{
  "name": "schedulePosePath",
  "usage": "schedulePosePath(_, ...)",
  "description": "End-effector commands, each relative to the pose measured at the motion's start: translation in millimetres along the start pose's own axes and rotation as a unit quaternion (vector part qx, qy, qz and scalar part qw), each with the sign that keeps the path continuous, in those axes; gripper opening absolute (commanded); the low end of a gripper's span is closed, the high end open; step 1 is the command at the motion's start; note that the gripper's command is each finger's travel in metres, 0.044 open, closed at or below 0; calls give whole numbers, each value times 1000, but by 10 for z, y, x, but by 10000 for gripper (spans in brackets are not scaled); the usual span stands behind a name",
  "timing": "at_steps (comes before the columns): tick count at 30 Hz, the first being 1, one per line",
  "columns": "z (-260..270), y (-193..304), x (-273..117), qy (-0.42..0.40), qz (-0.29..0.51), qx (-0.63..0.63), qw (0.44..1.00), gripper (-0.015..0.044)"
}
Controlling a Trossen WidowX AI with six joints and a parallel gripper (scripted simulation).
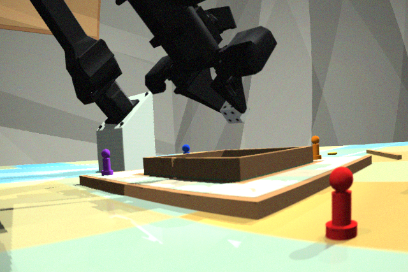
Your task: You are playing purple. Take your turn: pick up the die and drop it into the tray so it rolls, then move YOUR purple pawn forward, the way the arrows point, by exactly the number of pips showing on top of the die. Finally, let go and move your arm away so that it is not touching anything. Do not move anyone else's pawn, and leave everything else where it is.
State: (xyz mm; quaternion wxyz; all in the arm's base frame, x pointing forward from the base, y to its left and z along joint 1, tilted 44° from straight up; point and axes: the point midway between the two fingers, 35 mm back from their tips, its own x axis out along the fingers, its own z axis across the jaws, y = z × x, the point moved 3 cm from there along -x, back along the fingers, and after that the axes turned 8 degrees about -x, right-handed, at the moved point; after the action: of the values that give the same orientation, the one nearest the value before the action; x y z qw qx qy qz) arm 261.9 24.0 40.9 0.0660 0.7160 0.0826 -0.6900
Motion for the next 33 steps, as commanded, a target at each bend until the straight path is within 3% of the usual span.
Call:
schedulePosePath(1,18,12,-2,19,-30,-9,999,0)
schedulePosePath(7,-92,-28,-467,20,-30,-9,999,0)
schedulePosePath(23,-84,-23,-467,23,-27,-9,999,0)
schedulePosePath(33,-99,-113,-555,22,-29,-9,999,263)
